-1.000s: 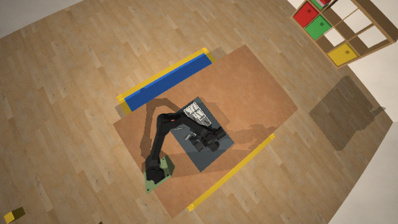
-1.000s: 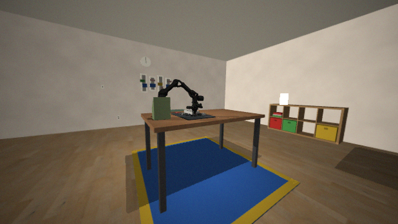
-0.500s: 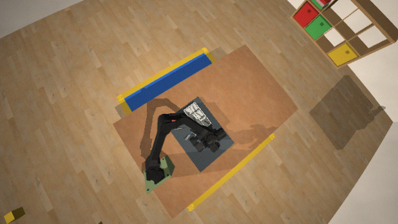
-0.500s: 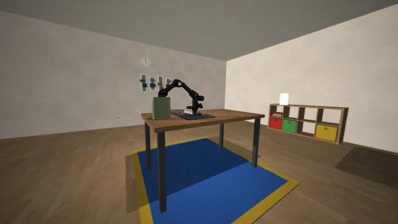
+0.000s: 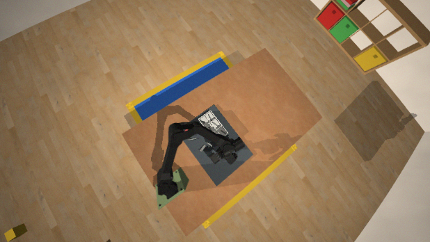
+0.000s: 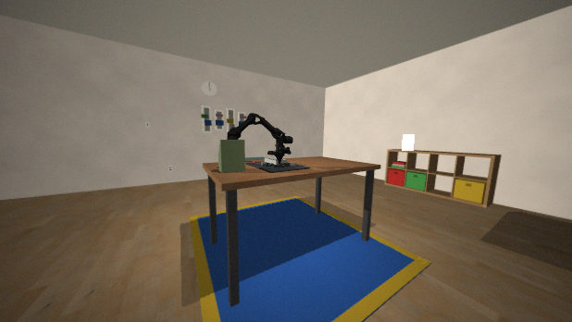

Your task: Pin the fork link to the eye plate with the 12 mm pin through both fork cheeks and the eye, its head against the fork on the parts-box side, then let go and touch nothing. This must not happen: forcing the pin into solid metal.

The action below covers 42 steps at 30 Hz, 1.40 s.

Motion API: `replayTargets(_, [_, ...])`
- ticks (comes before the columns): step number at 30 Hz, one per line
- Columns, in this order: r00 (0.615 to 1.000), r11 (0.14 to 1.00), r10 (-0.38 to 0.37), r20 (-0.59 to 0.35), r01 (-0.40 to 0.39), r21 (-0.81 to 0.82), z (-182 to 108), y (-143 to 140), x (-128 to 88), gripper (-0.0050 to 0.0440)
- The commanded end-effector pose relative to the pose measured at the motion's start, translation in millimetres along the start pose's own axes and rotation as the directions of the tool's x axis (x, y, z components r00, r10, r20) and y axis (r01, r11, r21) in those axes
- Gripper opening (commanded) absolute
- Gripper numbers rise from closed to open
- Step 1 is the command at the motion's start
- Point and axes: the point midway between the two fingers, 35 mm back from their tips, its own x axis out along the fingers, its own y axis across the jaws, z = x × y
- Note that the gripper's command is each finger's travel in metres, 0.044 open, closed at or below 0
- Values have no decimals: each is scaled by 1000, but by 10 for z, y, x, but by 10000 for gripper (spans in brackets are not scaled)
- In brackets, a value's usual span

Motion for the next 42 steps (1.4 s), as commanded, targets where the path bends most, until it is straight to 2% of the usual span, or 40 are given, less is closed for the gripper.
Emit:
replayTargets(1, [1000,1000,4,3,-4,-9,-76,4,-106,0])
replayTargets(8, [1000,1000,4,3,-4,-9,-113,-1,-160,0])
replayTargets(9, [1000,1000,3,0,-3,-2,-99,0,-174,24])
replayTargets(12, [1000,1000,3,-4,-3,-2,-112,-22,-528,96])
replayTargets(13, [1000,1000,3,-4,-3,-2,-115,-26,-562,120])
replayTargets(14, [1000,1000,3,-4,-3,-2,-115,-26,-562,144])
replayTargets(16, [1000,1000,3,-4,-3,-2,-115,-26,-562,144])
replayTargets(28, [1000,1000,3,-4,-3,-2,-115,-26,-562,432])
replayTargets(42, [1000,1000,3,-4,-3,-2,-115,-26,-562,440])
